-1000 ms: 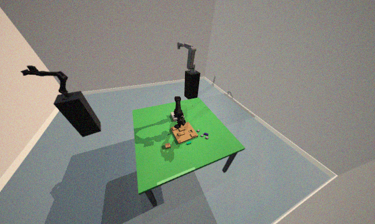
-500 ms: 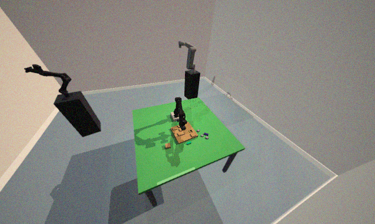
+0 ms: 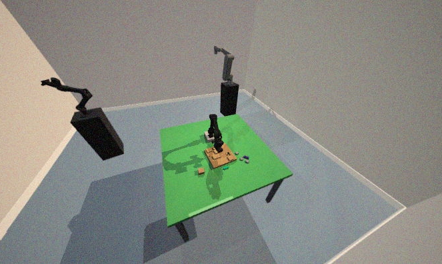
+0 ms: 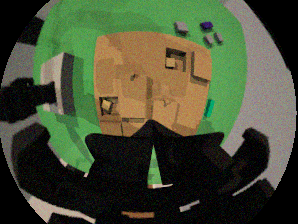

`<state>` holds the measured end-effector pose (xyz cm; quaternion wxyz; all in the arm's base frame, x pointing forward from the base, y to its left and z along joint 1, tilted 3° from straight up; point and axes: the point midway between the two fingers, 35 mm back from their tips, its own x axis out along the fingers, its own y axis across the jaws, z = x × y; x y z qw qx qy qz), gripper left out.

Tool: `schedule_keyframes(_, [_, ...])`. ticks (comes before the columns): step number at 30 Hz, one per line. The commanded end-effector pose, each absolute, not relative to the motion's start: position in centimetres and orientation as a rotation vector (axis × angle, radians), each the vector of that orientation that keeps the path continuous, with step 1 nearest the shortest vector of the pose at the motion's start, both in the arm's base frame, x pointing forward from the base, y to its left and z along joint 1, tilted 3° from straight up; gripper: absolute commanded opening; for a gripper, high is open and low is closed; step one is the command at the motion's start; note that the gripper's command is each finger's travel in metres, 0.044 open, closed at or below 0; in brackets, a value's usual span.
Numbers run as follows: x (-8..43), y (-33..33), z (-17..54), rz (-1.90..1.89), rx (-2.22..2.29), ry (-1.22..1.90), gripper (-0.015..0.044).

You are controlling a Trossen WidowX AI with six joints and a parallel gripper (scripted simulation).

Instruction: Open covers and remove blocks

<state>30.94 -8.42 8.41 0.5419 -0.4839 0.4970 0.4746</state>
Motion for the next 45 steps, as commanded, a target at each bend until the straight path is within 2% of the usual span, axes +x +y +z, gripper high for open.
schedule_keyframes(1, [30.9, -8.5, 8.4, 1.132, -1.154, 1.182, 0.0])
schedule_keyframes(45, [31.2, -8.4, 4.3, 1.132, -1.154, 1.182, 0.0])
